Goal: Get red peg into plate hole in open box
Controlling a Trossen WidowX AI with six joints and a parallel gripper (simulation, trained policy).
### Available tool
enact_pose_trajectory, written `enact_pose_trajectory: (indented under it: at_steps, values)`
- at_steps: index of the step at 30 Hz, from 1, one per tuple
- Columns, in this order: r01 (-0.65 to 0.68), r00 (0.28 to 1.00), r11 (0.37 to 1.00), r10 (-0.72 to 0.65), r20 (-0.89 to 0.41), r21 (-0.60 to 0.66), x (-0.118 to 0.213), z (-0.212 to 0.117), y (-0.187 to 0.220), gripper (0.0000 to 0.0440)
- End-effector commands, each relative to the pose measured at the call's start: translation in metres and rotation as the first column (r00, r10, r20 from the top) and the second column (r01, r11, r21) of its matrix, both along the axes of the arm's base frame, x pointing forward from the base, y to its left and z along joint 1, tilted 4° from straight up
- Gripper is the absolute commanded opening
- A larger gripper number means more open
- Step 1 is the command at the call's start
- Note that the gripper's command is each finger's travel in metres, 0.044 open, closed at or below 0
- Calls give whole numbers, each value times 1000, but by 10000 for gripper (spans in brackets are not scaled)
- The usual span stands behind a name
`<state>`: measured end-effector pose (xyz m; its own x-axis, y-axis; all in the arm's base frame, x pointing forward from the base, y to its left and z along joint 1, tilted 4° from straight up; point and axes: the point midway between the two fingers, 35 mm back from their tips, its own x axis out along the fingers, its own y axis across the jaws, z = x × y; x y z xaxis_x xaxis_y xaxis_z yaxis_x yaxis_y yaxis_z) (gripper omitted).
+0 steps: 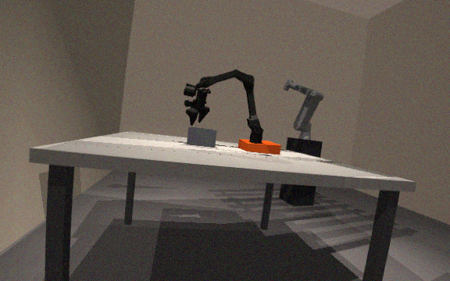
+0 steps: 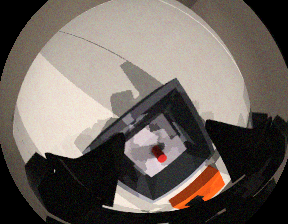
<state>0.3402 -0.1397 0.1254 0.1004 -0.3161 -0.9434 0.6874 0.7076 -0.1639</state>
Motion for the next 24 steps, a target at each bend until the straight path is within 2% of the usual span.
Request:
enact_pose_trajectory:
  at_steps: [1, 24]
  values:
    - [26, 1000, 1000, -25, 11, -10, 6, -1, -7, 440]
    - [163, 980, 987, -161, 118, -12, 24, -1, -47, 440]
